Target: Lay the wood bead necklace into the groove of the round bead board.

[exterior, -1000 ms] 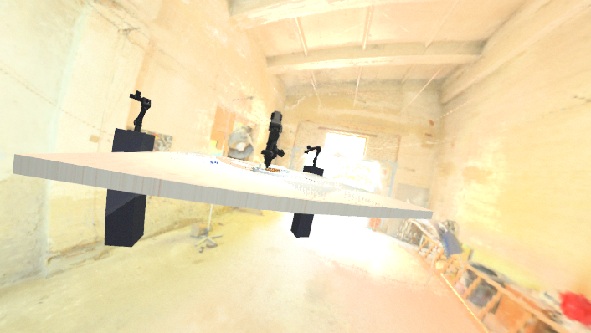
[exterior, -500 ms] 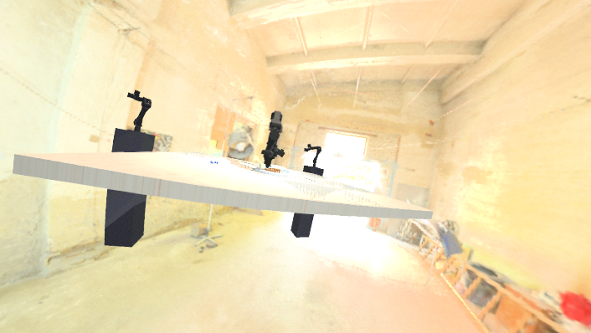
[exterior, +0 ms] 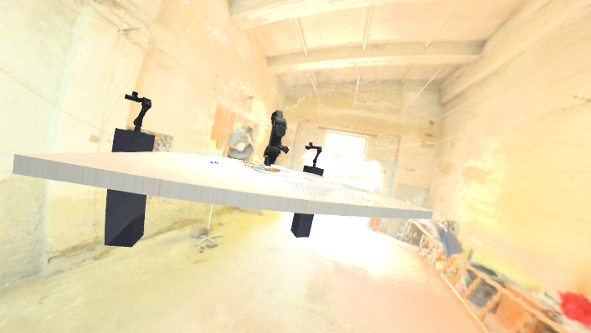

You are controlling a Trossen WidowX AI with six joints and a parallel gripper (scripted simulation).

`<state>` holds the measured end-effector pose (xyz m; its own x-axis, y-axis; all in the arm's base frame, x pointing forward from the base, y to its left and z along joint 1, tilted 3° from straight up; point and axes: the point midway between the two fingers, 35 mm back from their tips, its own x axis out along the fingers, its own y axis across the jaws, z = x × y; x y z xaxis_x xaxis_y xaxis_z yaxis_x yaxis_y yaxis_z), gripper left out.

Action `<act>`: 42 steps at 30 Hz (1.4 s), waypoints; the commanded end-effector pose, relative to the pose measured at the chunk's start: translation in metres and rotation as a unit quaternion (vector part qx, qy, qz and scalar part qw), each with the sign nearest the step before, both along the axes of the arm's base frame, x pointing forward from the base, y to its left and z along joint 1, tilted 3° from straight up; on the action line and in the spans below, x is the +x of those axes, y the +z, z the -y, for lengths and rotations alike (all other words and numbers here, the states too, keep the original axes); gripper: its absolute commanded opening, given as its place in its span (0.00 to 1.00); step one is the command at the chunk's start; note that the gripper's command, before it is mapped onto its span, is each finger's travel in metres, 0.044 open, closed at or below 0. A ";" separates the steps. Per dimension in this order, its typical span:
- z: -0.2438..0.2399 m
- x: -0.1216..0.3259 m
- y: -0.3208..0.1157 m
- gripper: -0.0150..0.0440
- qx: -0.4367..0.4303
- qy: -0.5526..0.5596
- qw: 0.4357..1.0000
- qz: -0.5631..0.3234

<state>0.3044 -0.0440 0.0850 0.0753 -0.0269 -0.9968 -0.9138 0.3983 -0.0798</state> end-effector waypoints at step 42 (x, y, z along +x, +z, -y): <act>0.001 0.004 -0.034 0.41 -0.001 -0.002 1.000 0.003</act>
